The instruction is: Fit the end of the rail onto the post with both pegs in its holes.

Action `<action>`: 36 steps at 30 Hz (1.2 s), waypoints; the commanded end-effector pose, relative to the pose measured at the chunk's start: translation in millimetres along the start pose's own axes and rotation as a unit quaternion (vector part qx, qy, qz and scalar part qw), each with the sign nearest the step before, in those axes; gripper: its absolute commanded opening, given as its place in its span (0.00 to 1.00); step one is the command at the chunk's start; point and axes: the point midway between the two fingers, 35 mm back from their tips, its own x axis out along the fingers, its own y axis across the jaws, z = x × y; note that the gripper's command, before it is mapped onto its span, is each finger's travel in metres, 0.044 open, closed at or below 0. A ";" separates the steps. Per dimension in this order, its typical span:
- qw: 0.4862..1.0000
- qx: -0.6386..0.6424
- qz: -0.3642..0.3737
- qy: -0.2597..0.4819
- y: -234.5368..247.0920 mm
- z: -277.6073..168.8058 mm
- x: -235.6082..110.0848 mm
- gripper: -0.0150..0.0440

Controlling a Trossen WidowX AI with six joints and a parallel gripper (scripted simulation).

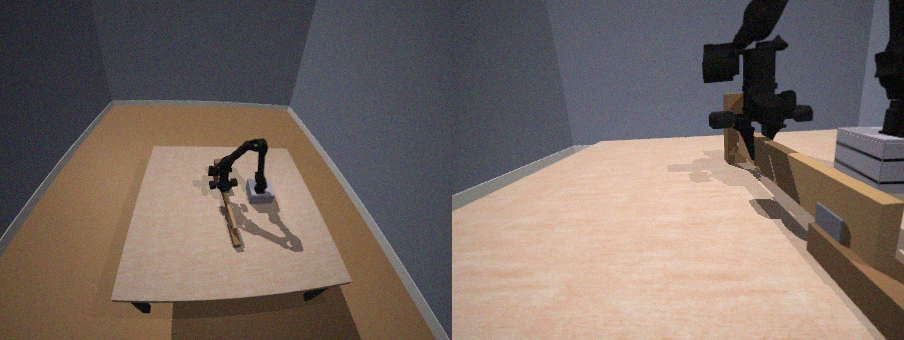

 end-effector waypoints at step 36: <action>1.000 -0.001 -0.003 0.000 -3.8 -13.1 -1.7 0.25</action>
